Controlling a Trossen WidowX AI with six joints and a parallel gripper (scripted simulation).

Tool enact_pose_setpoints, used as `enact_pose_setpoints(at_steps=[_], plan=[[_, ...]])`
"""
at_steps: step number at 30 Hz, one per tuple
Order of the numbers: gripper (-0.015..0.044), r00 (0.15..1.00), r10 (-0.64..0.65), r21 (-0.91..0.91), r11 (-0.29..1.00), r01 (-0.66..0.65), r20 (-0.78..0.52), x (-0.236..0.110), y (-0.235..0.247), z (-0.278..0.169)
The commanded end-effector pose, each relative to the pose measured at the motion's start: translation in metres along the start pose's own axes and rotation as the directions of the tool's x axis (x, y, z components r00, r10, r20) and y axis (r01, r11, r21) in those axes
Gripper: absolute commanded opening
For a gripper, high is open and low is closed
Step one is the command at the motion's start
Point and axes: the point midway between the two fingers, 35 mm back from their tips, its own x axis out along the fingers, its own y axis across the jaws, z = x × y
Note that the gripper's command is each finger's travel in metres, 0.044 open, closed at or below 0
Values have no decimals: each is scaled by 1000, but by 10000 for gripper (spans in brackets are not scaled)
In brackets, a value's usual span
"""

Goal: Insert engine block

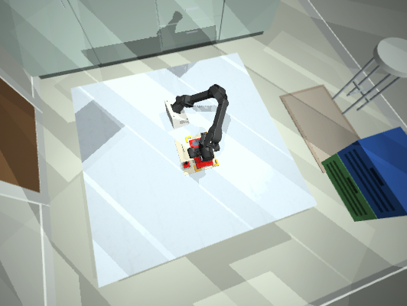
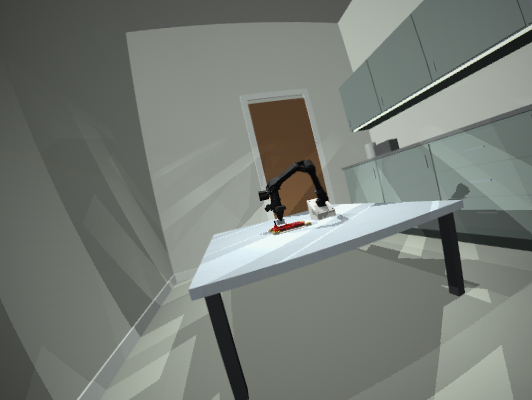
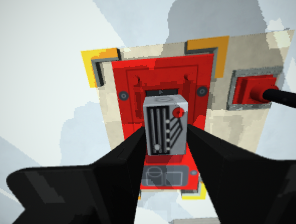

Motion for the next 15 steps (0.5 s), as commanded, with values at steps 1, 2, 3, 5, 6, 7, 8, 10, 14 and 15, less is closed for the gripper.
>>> enact_pose_setpoints(at_steps=[1, 2, 3, 5, 6, 7, 8, 10, 14, 15], plan=[[159, 1000, 4, 72, 997, -3, -3, 1, 0, -1], [159, 1000, 4, 84, 996, -3, -3, 1, 0, -1], [159, 1000, 4, 86, 996, -3, -3, 2, 0, -1], [159, 1000, 4, 82, 997, -3, -3, 2, 0, -1], [159, 1000, 4, 75, 997, -3, -3, 2, 0, -1], [159, 1000, 4, 66, 998, -3, -3, 2, 0, -1], [159, 1000, 4, 55, 998, -4, -3, 2, 0, -1], [159, 1000, 4, 34, 999, -4, -3, 2, 0, -1], [159, 1000, 4, 3, 1000, -4, -3, 2, 0, -1], [159, 1000, 4, 2, 1000, -4, -3, 3, 0, -1]])
